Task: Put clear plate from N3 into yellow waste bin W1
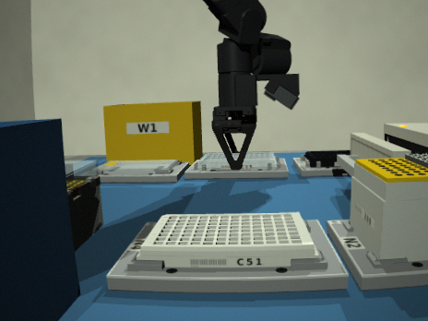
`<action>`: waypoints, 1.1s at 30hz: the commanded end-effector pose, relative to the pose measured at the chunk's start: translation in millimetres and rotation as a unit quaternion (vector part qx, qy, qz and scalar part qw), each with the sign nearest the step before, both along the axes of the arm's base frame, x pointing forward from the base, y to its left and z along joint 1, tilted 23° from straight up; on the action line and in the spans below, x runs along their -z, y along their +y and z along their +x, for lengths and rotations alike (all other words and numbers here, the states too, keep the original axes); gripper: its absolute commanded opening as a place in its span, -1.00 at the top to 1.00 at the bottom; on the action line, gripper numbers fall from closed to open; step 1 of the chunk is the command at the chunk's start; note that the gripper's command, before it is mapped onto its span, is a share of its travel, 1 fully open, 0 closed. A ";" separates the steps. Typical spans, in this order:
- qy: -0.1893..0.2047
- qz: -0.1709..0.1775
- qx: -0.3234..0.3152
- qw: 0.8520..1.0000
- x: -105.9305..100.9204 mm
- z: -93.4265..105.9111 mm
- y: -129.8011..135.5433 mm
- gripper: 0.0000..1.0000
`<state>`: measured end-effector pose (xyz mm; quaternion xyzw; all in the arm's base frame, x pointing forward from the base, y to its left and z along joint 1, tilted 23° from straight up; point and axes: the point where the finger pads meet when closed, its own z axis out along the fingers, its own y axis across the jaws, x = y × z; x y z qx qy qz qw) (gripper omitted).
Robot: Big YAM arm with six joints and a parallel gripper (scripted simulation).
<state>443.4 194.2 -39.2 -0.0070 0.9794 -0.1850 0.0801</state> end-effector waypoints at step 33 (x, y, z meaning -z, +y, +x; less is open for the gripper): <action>-0.013 0.008 0.000 1.000 -9.2 11.3 5.2 1.00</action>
